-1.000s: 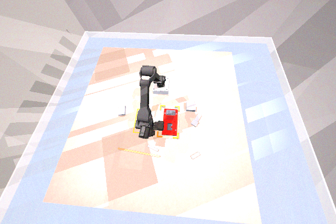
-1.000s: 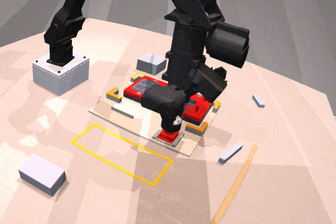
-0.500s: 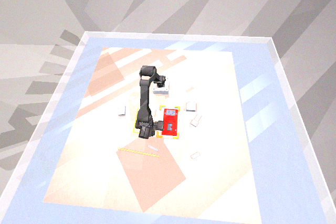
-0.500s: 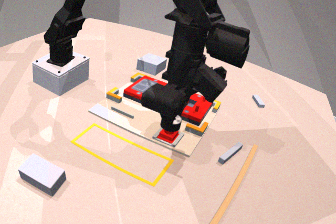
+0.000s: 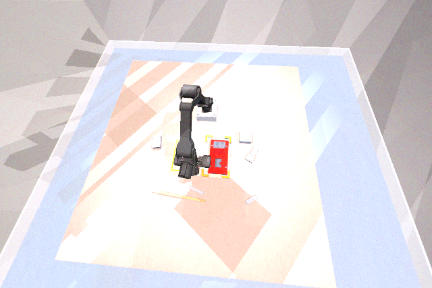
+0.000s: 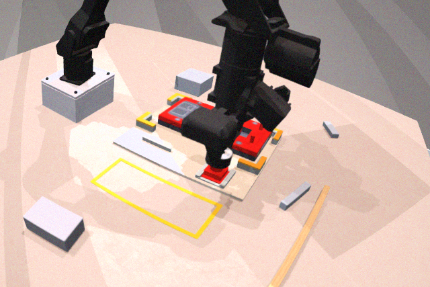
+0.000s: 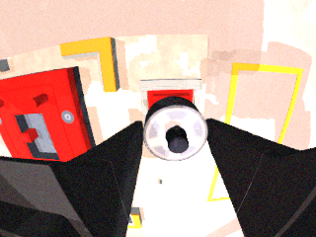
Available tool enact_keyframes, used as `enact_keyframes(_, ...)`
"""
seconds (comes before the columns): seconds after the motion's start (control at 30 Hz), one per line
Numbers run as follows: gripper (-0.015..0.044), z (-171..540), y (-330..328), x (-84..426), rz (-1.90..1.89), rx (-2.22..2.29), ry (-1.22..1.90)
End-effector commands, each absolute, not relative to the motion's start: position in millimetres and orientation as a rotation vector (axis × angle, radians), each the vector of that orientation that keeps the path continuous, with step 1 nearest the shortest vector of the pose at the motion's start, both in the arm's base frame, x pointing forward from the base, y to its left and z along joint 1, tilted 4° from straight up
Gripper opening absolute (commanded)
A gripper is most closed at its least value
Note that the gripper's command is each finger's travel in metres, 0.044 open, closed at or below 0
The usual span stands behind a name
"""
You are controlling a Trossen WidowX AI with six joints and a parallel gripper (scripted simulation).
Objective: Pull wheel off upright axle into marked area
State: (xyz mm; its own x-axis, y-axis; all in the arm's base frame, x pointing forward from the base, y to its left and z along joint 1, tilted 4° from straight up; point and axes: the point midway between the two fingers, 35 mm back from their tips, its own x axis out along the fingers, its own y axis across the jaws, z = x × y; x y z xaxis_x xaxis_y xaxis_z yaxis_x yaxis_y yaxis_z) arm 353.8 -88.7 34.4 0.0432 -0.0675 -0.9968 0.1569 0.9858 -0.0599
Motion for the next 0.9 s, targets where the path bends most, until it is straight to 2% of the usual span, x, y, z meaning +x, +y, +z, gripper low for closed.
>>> enact_keyframes(0.0,0.0,42.1,-88.3,353.9,-0.173,0.071,1.514)
enact_keyframes(0.87,0.0,50.7,-87.7,353.6,-0.173,0.07,1.516)
